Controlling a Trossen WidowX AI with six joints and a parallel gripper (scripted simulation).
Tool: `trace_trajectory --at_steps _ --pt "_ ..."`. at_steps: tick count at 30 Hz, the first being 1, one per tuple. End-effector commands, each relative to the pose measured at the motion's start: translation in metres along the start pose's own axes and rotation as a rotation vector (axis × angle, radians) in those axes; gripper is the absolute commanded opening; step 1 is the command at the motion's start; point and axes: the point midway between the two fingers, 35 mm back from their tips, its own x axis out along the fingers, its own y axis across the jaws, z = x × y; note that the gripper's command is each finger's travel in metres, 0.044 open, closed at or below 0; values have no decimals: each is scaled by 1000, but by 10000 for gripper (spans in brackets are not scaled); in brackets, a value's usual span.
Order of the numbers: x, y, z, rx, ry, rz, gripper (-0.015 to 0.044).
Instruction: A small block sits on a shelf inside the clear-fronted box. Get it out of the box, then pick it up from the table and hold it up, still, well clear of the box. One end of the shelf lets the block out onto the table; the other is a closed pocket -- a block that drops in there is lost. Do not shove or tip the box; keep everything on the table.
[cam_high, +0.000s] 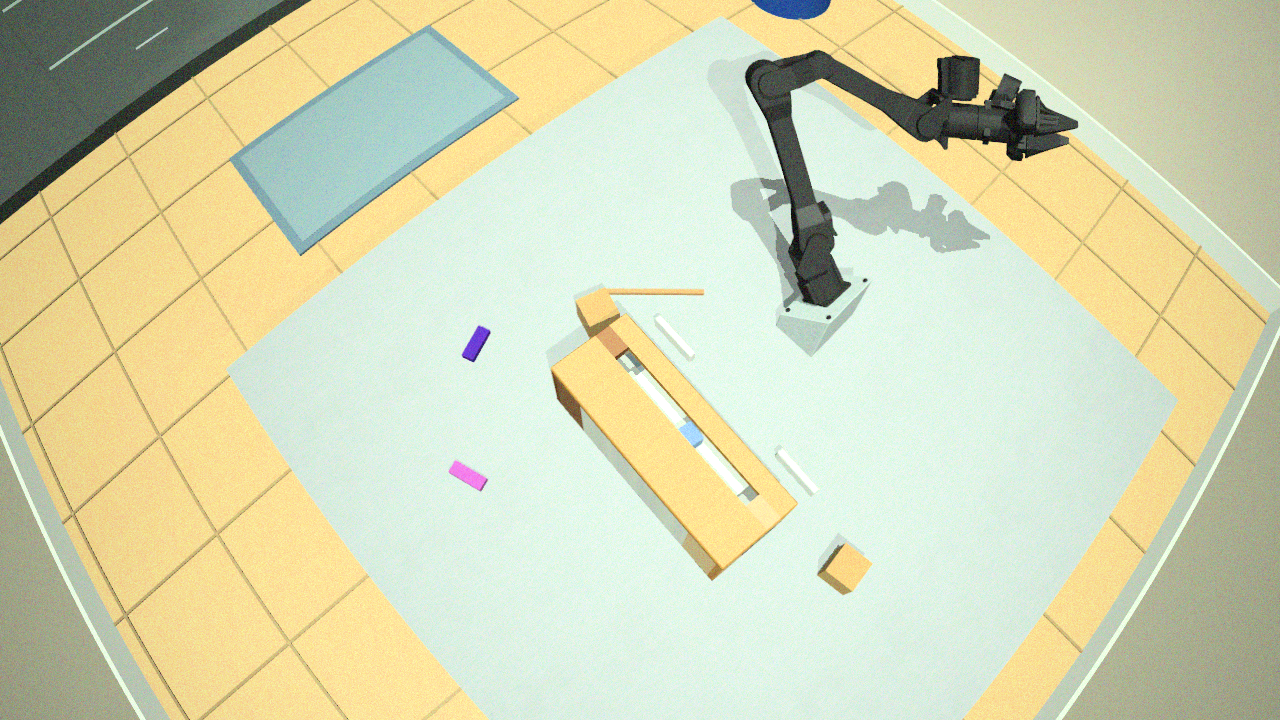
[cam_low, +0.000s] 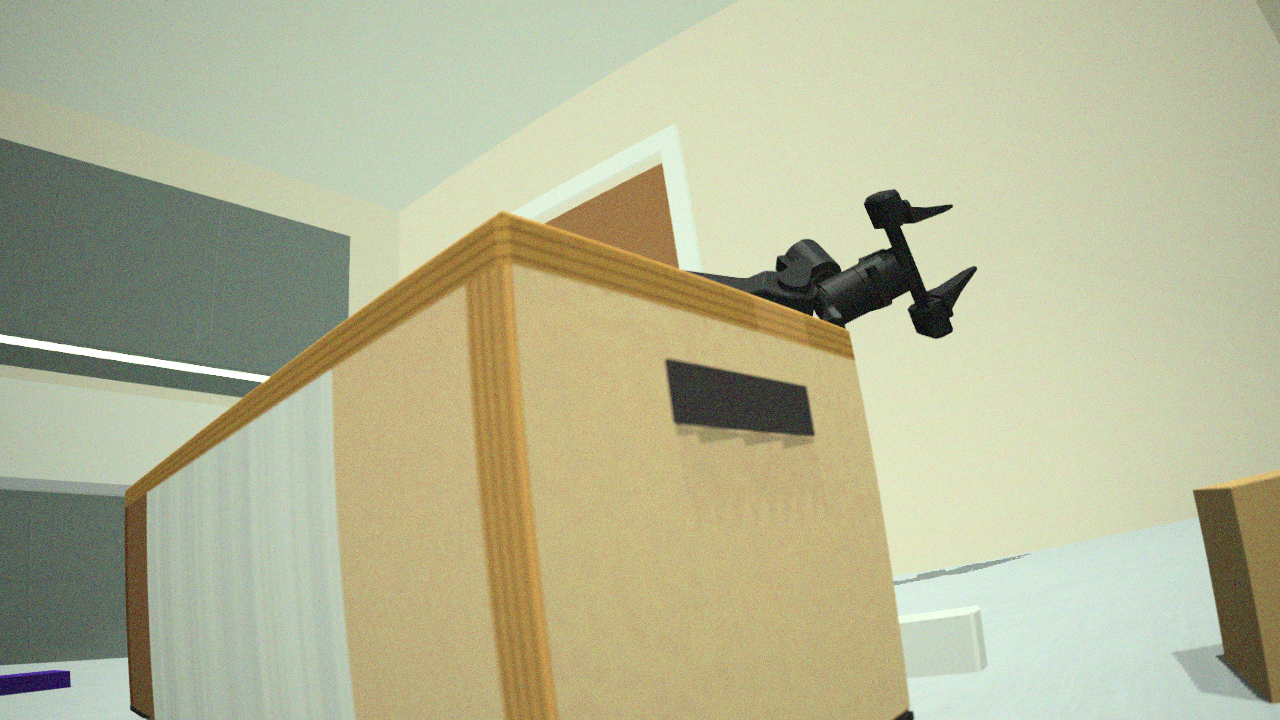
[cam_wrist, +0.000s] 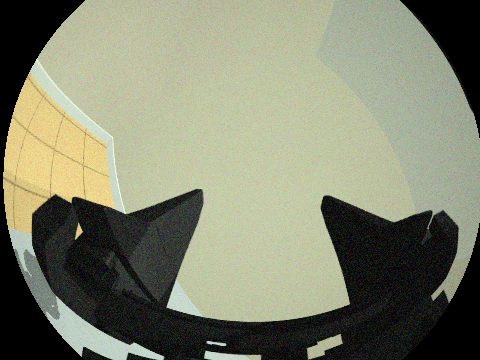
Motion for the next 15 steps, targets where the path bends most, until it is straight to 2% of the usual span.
trace_trajectory --at_steps 1,5,15 --pt "0 -1 -1 3 3 -1 400" --pt "9 -27 -25 81 77 -38 400" --pt "12 -130 -129 447 359 -227 400"
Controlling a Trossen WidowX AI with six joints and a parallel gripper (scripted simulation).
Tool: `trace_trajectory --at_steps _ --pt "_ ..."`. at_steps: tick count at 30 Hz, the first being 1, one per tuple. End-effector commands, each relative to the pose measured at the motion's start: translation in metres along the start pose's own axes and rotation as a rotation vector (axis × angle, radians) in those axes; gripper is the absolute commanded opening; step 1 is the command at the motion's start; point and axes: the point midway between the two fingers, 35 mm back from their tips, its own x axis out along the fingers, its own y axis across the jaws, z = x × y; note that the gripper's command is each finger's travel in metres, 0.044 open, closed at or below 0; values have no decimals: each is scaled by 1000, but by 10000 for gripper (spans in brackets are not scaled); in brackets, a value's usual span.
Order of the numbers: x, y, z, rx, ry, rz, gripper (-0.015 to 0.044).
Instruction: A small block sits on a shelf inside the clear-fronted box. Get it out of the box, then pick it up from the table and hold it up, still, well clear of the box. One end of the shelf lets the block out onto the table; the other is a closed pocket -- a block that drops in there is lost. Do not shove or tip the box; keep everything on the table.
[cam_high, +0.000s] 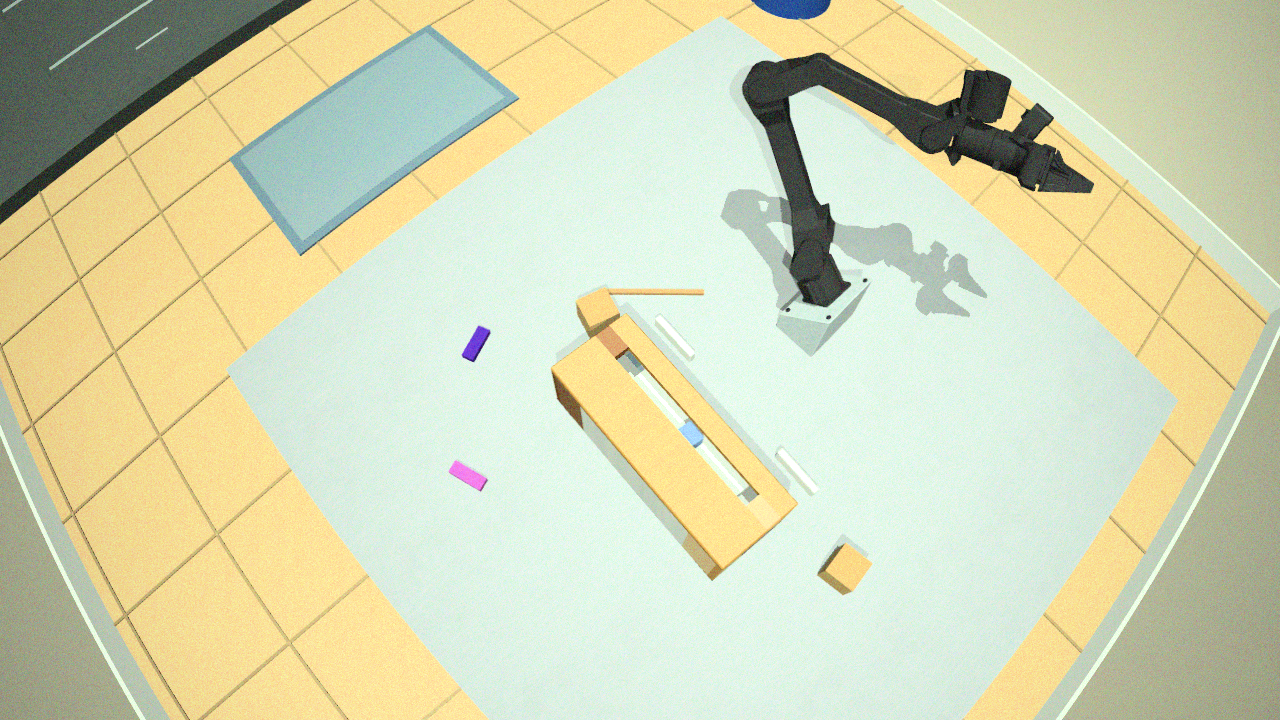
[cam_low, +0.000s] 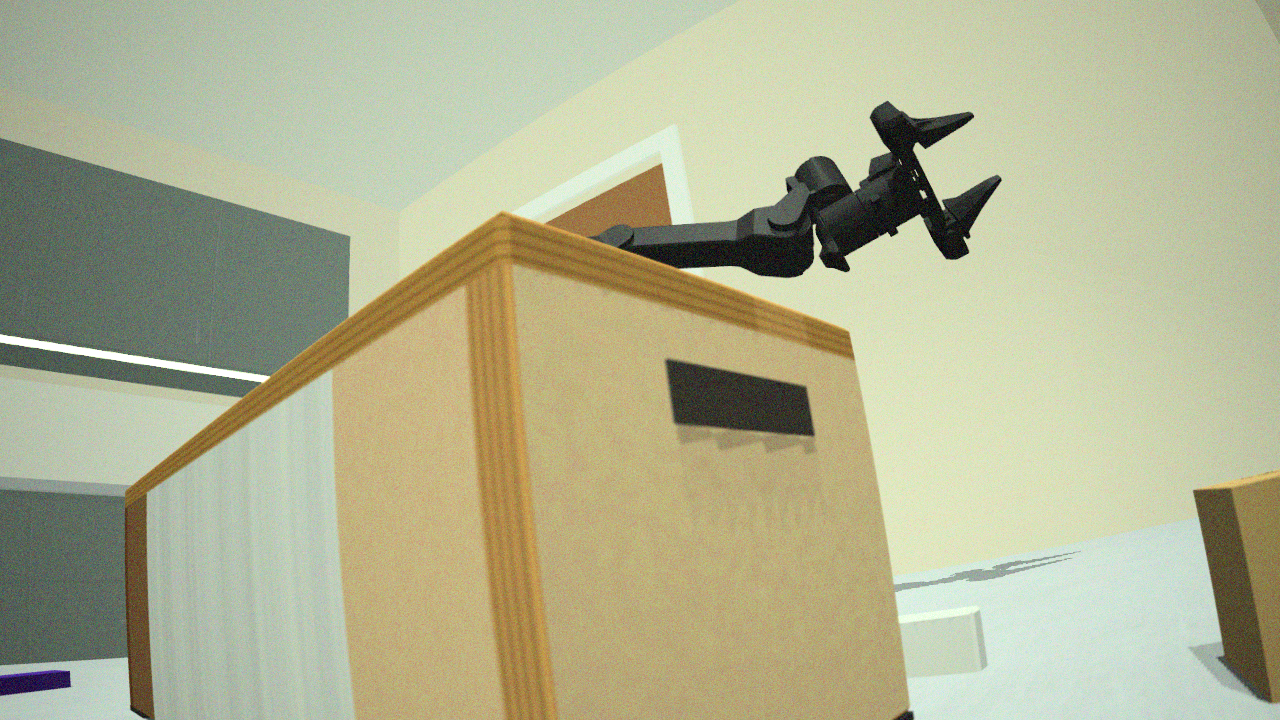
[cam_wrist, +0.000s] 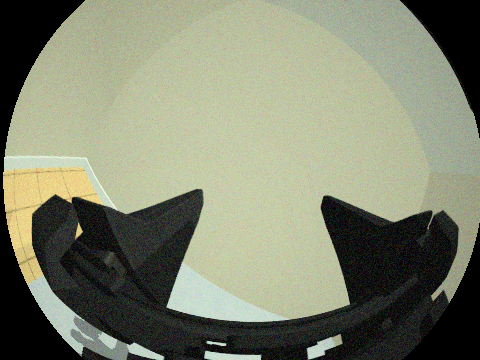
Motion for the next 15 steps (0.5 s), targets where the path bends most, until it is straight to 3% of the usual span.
trace_trajectory --at_steps 1,7,15 --pt "10 -50 -23 166 95 -79 400" --pt "9 -135 -78 460 243 -262 400" --pt "-5 -194 -135 800 381 -442 400"
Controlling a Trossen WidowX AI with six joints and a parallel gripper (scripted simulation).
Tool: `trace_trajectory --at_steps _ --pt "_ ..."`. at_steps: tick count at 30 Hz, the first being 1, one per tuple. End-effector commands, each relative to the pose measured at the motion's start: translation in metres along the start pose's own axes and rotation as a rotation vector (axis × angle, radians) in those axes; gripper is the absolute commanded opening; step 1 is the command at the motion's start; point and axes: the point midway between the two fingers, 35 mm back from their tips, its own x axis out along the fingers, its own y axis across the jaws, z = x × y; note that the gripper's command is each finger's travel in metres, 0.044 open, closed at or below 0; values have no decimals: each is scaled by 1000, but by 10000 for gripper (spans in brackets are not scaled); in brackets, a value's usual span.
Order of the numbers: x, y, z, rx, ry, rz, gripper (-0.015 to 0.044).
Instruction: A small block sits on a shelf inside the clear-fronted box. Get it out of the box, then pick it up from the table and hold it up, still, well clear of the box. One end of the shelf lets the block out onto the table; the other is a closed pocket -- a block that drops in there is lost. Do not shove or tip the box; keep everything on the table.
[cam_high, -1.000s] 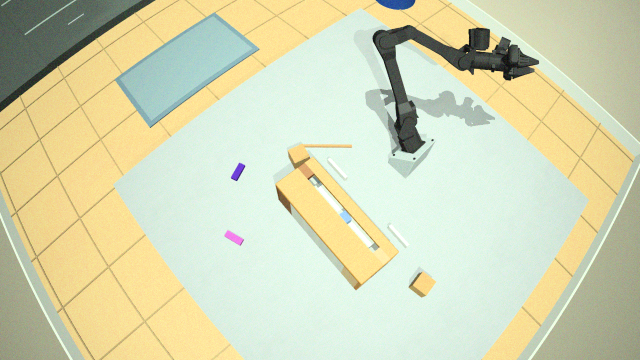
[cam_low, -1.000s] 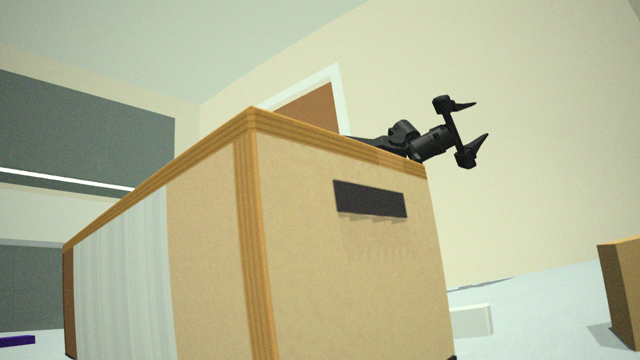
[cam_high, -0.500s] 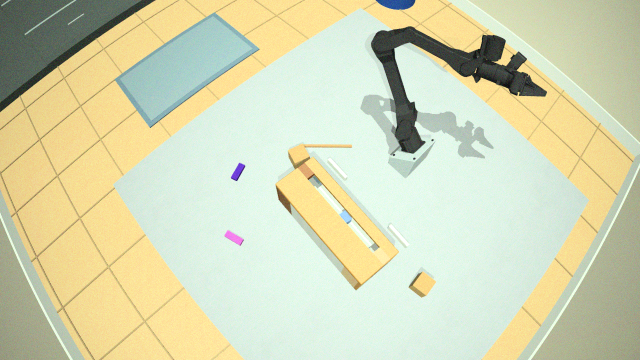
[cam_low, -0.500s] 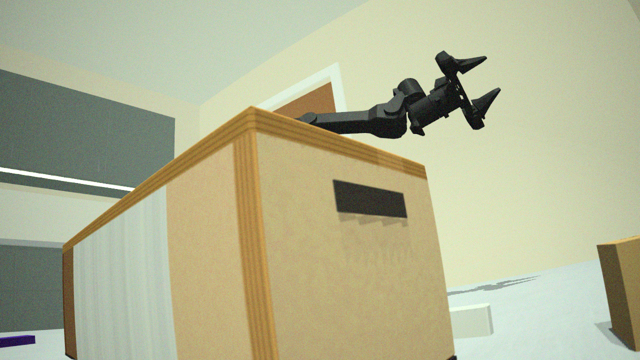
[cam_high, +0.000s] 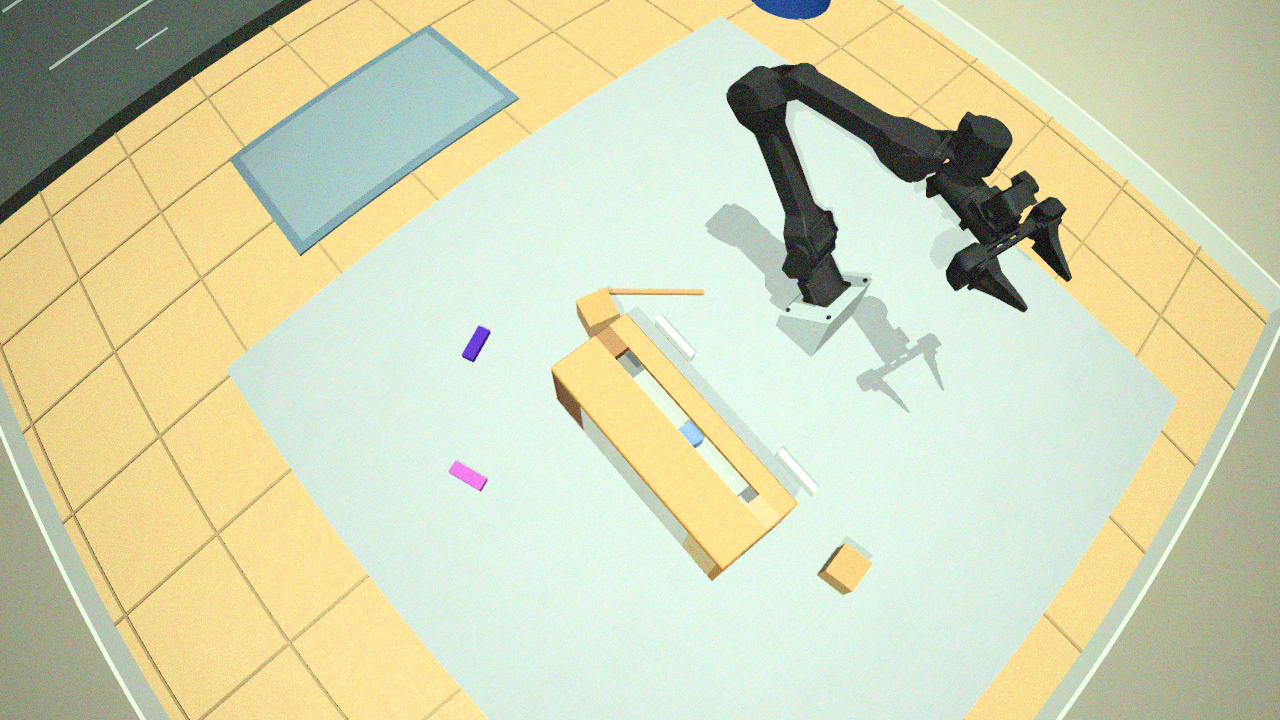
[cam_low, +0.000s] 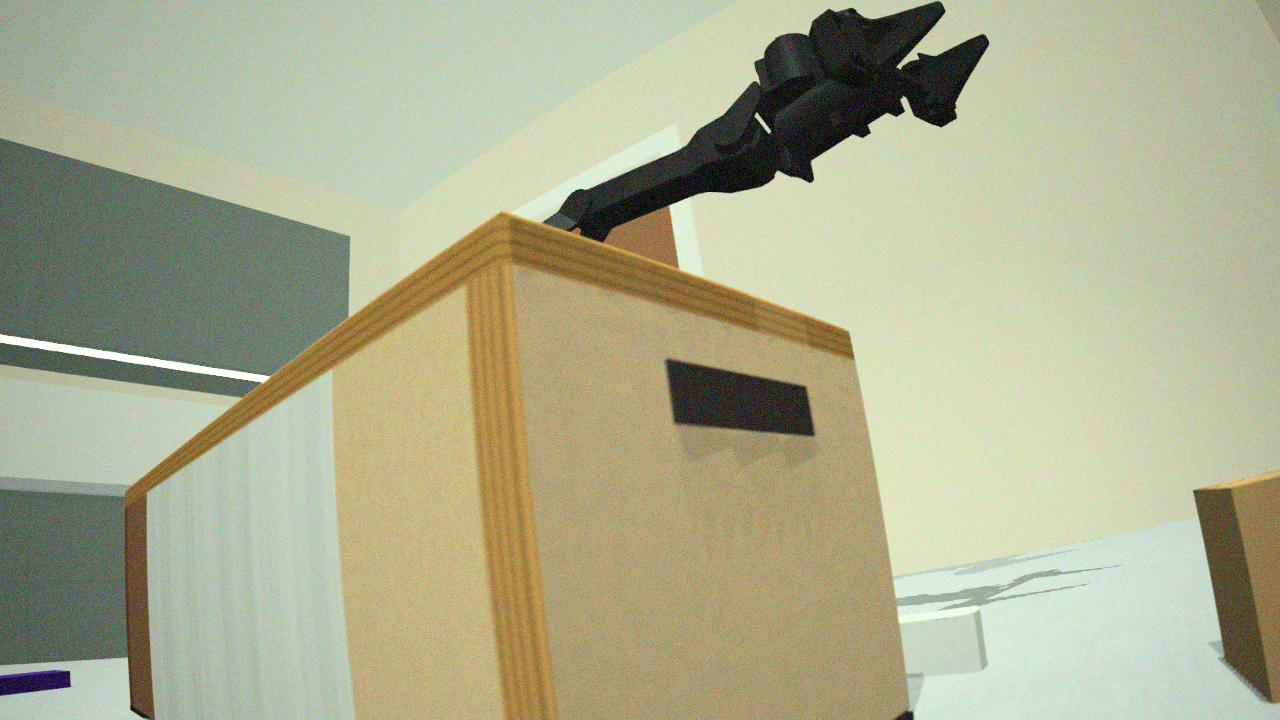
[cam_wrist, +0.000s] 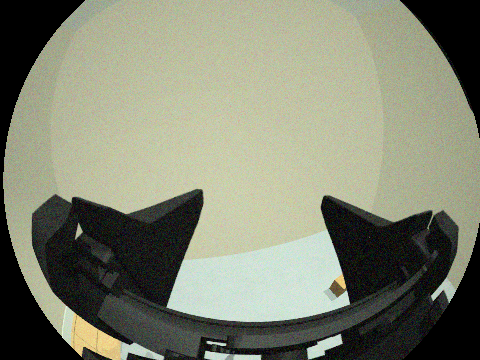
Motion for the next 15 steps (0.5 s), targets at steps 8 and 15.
trace_trajectory --at_steps 8,15 --pt "12 -163 -33 746 208 -405 400" --pt "-25 -272 -85 1300 273 -775 400"
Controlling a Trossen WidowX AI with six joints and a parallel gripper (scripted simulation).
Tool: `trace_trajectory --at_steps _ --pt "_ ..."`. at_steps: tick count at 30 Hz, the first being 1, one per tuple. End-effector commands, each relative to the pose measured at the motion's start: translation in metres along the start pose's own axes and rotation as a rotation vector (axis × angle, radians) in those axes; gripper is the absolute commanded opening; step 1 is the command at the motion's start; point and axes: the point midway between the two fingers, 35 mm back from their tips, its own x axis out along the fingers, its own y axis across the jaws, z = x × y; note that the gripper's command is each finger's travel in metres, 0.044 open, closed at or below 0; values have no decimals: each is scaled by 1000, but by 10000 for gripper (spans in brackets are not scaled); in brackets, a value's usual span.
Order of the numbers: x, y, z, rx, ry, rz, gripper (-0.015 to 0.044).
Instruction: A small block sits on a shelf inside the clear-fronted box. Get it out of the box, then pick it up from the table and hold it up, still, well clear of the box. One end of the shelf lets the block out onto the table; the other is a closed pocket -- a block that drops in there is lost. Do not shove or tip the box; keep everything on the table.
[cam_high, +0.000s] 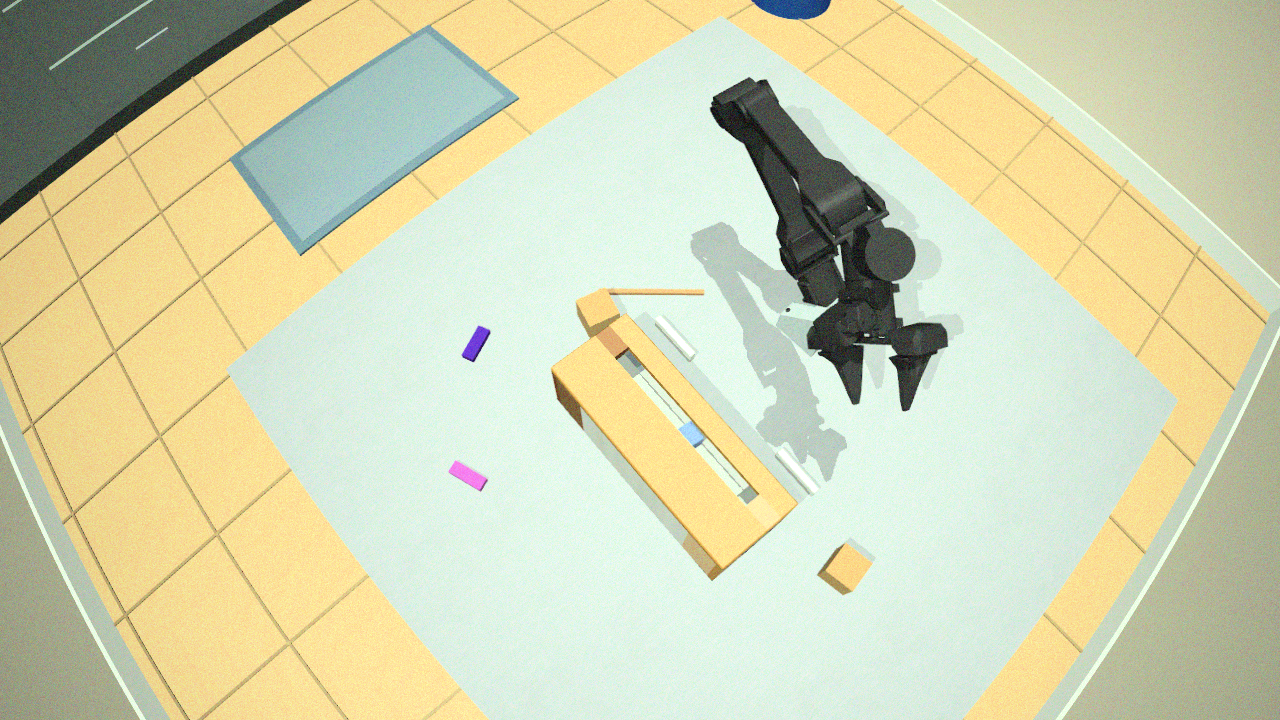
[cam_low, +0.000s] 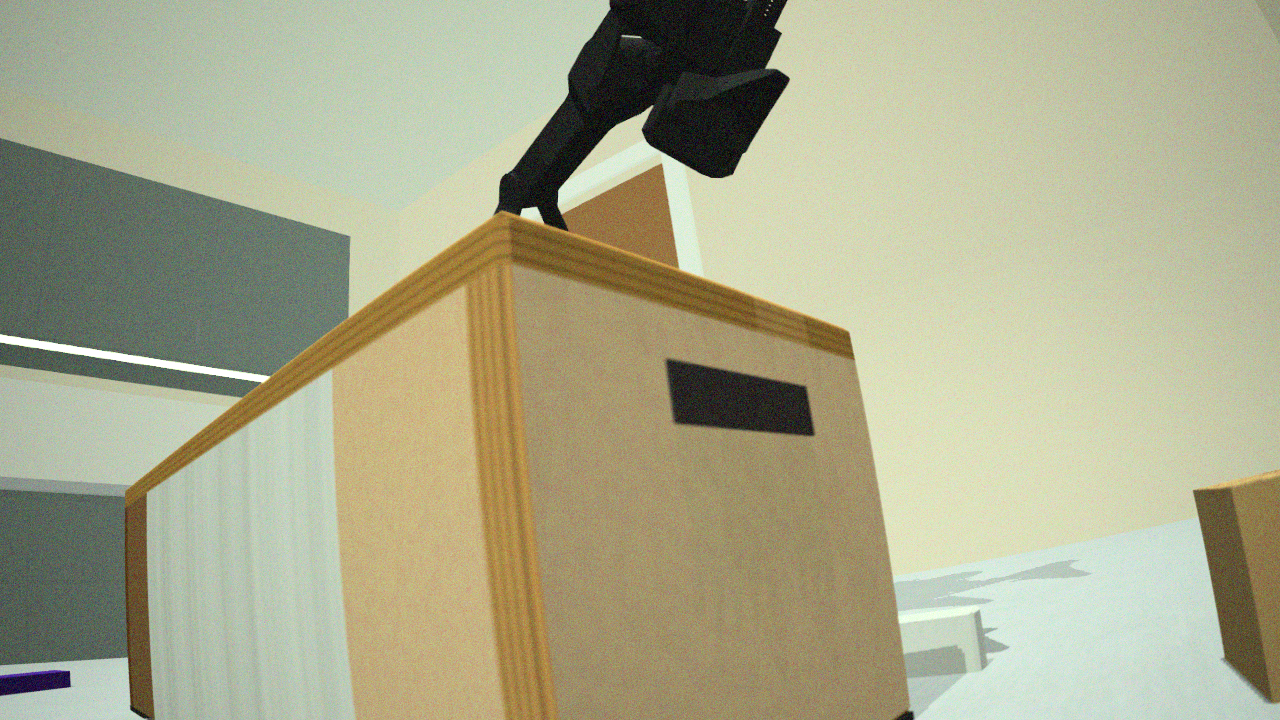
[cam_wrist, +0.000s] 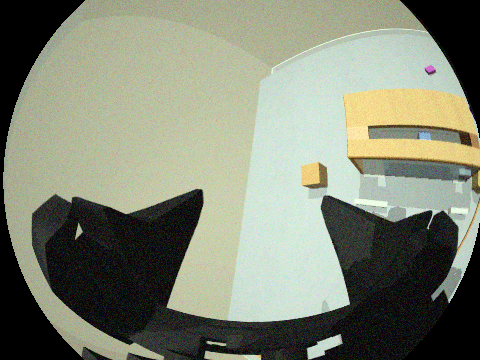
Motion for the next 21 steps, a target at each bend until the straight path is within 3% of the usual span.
trace_trajectory --at_steps 1,7,13,21 --pt "11 -53 36 304 10 -169 400" --pt "13 -141 71 796 -3 -438 400" --pt "-9 -241 86 1412 -97 -780 400" --pt "-13 -251 86 1478 -113 -820 400"
